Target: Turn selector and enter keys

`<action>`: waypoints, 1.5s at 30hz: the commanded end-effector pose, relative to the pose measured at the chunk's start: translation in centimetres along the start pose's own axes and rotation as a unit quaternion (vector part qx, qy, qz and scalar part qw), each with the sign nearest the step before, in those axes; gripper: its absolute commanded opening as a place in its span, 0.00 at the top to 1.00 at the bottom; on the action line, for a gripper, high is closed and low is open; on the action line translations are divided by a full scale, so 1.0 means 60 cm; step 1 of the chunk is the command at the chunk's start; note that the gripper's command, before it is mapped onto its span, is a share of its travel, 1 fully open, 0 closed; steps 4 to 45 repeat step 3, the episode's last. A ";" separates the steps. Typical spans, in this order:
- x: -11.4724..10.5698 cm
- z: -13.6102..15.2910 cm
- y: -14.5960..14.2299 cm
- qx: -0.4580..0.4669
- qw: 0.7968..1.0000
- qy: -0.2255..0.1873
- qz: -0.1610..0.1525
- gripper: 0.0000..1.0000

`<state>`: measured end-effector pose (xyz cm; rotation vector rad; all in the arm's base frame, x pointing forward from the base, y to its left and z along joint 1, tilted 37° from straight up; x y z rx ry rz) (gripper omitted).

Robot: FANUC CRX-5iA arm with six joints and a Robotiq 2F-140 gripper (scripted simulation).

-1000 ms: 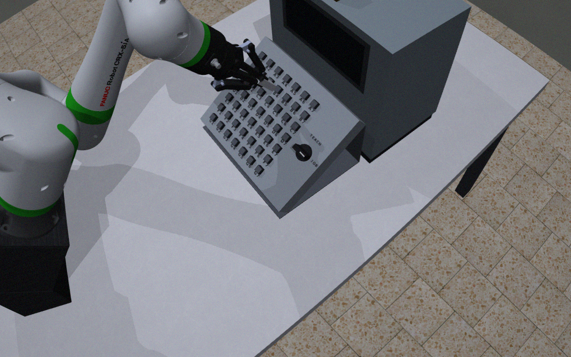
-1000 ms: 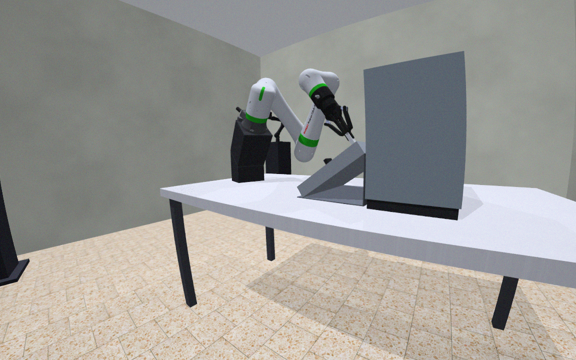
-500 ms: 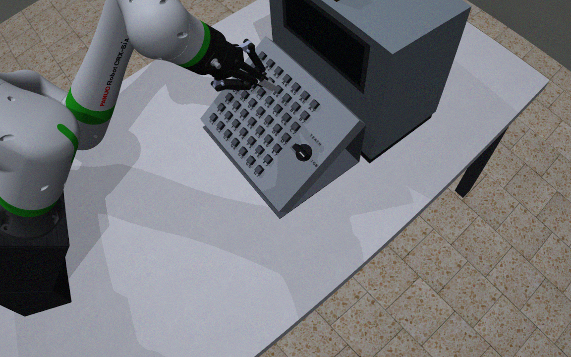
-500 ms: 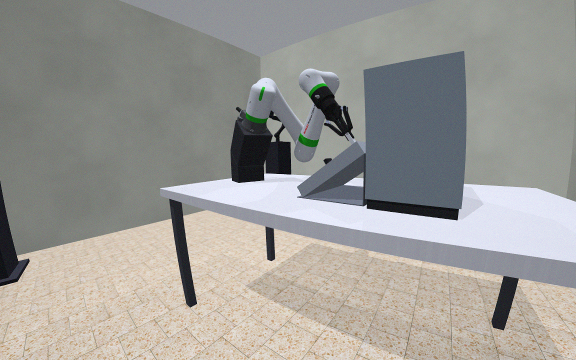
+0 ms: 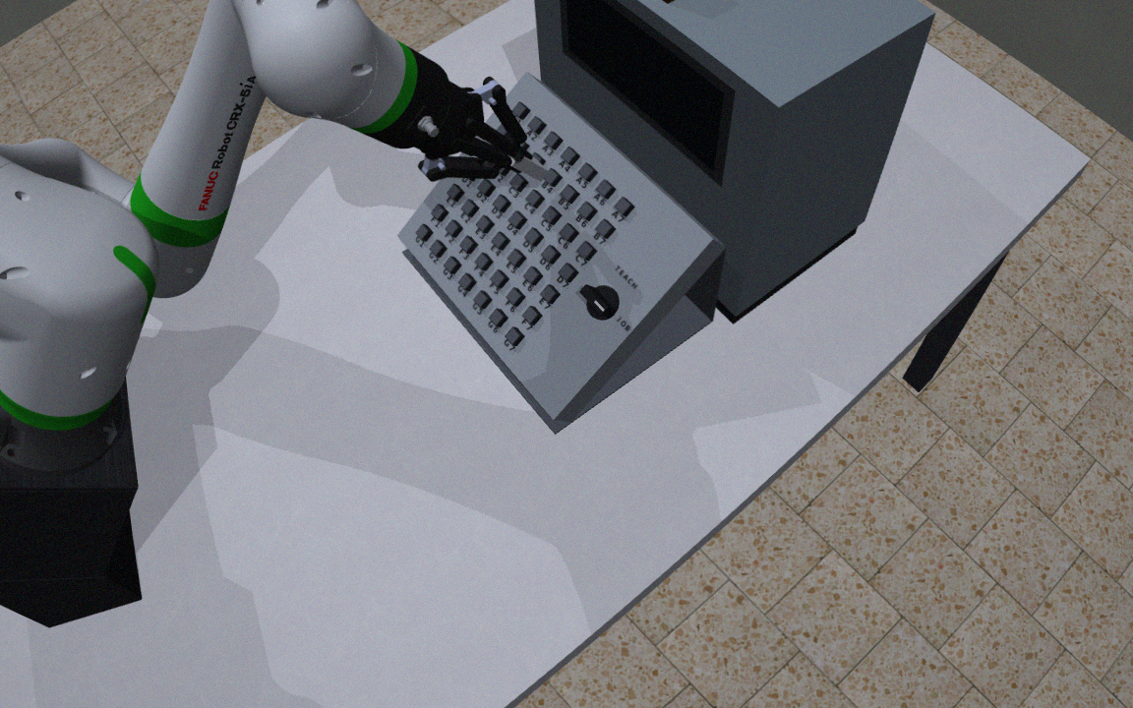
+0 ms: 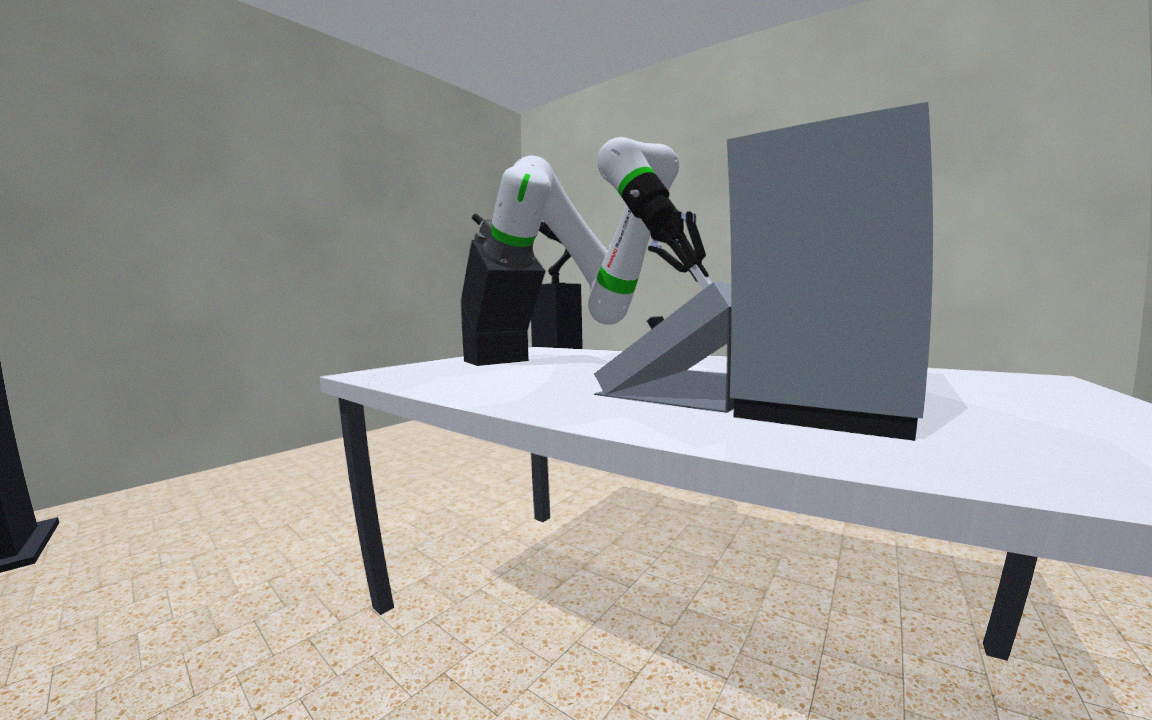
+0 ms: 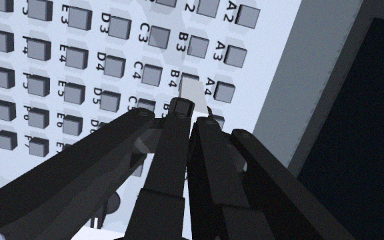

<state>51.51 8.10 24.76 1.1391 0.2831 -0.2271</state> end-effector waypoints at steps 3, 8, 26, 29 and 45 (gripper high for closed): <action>0.000 0.000 0.000 0.000 1.000 0.000 0.000 1.00; 0.000 0.000 0.000 0.000 1.000 0.000 0.000 1.00; 0.000 0.000 0.000 0.000 1.000 0.000 0.000 1.00; 0.000 0.000 0.000 0.000 1.000 0.000 0.000 1.00; 0.000 0.000 0.000 0.000 1.000 0.000 0.000 1.00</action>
Point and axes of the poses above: the point where the finger pads meet when closed, its own x axis out along the fingers, its own y axis across the jaws, z = x × y, the point moved 1 cm from there along -x, back along the fingers, and after that the axes turned 13 degrees about -x, right-handed, at the moved point
